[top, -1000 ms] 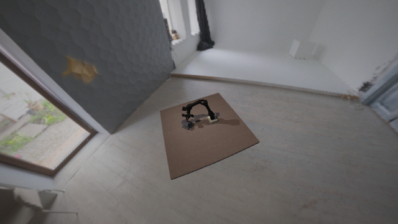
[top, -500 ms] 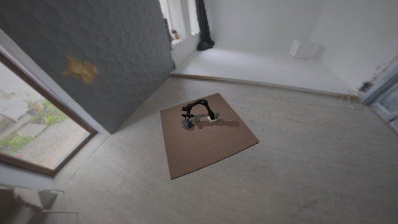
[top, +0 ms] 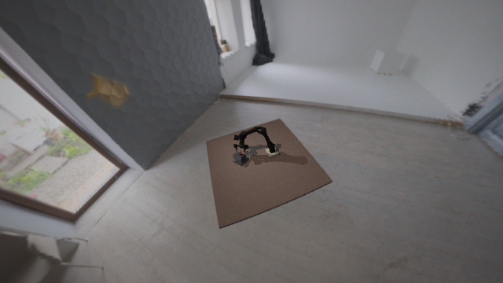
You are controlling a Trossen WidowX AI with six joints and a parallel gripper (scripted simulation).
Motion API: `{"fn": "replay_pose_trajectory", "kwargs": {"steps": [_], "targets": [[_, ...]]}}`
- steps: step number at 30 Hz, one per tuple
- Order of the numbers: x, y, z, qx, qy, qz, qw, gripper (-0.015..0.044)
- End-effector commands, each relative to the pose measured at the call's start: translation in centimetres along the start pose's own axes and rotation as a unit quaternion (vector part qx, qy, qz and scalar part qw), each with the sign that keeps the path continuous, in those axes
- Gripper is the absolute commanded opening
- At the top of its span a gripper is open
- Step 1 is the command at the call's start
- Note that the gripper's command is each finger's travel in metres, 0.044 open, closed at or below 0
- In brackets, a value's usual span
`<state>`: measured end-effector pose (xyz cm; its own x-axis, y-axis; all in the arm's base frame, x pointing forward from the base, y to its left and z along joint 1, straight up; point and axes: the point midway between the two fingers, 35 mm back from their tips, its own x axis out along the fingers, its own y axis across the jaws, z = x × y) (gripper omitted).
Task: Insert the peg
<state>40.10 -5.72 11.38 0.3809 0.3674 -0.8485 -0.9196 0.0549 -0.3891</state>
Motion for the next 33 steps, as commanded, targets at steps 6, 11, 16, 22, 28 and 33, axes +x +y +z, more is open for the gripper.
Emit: {"fn": "replay_pose_trajectory", "kwargs": {"steps": [6, 11, 16, 22, 28, 33], "targets": [[-2.6, -0.3, 0.0, -0.004, 0.0, -0.006, 1.0, 0.044], [-3.7, -0.3, -0.1, -0.003, 0.001, -0.005, 1.0, 0.044], [-4.7, -0.3, -0.2, -0.003, 0.001, -0.005, 1.0, 0.044], [-6.0, -0.2, -0.3, -0.002, 0.002, -0.005, 1.0, 0.044], [-7.3, -0.1, -0.4, -0.002, 0.002, -0.005, 1.0, 0.044], [-7.8, 0.1, -0.6, -0.001, 0.002, -0.005, 1.0, 0.044]]}}
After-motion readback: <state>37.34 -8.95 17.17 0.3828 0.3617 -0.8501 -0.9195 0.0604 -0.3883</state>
